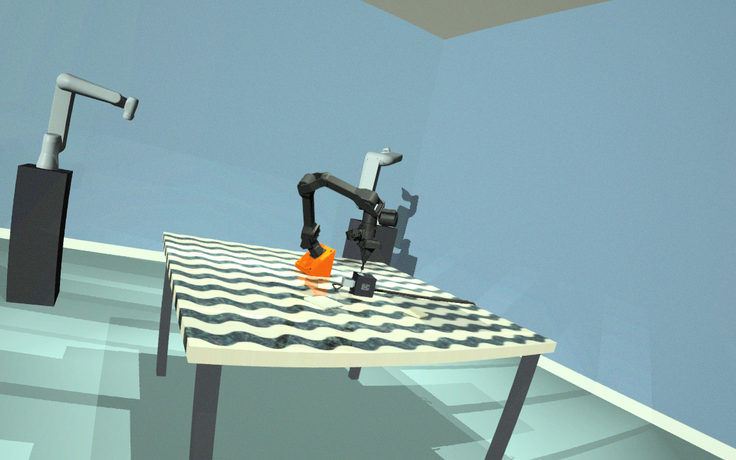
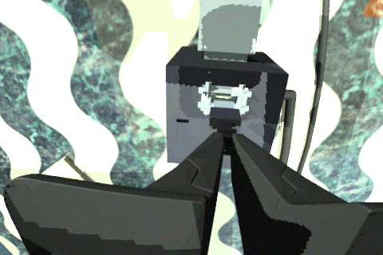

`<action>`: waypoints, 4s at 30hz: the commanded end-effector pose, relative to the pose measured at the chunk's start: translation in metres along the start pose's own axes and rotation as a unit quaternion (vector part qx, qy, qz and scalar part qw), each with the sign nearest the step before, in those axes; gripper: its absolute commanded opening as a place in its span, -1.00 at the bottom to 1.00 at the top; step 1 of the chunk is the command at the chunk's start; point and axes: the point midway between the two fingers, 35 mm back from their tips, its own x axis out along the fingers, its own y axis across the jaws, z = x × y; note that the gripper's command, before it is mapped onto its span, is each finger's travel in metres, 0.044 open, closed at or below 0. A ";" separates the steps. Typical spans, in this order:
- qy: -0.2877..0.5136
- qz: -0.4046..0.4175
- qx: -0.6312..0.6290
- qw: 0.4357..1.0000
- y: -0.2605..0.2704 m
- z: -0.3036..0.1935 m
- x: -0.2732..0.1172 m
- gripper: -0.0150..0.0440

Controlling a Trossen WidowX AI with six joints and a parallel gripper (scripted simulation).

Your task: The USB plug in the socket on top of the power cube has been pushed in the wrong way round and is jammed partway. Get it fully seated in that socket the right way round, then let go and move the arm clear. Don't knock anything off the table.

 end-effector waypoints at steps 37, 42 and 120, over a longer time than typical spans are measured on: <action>0.002 -0.003 0.000 1.000 0.000 0.001 0.005 -0.49; 0.002 -0.003 0.000 1.000 0.000 0.001 0.006 -0.49; 0.002 -0.002 0.000 1.000 0.000 0.001 0.015 -0.49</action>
